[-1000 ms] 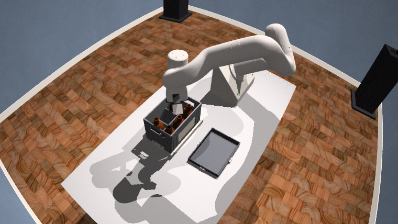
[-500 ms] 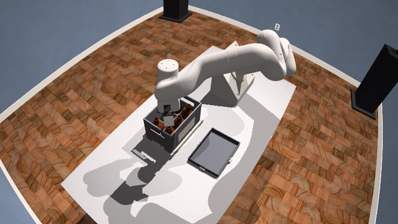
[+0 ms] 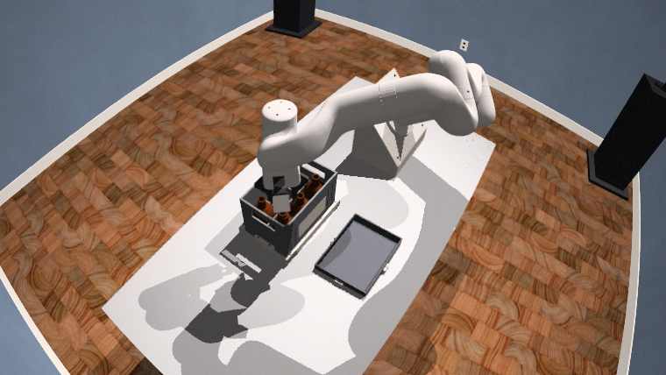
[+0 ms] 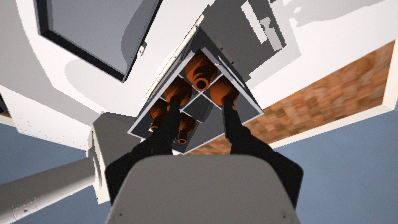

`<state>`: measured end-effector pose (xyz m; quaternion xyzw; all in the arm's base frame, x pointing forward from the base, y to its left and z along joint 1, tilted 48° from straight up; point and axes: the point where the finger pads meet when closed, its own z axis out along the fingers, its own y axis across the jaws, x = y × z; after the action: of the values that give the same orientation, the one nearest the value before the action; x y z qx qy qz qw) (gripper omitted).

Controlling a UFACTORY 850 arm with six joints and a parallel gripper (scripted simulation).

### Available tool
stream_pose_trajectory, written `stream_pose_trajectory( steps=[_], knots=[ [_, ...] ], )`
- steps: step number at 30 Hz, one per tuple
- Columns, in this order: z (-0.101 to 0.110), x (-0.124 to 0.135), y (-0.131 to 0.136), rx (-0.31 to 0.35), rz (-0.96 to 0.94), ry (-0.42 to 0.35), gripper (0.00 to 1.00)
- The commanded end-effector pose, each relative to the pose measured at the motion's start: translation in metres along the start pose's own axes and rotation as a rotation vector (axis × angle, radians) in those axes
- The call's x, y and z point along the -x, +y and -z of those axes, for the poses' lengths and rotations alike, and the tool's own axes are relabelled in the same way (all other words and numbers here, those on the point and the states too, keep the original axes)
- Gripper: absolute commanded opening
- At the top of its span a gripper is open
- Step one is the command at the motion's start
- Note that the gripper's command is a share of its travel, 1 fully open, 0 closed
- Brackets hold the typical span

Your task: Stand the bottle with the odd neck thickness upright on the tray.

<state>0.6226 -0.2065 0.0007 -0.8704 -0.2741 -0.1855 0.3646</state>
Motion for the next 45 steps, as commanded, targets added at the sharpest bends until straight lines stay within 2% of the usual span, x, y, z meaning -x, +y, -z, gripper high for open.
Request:
stream_pose_trajectory(
  steps=[1, 28, 45],
  knots=[
    [0.001, 0.000, 0.000, 0.002, 0.001, 0.001, 0.65],
    [0.001, 0.000, 0.000, 0.002, 0.001, 0.001, 0.65],
    [-0.011, -0.001, 0.001, 0.002, 0.001, 0.001, 0.65]
  ],
)
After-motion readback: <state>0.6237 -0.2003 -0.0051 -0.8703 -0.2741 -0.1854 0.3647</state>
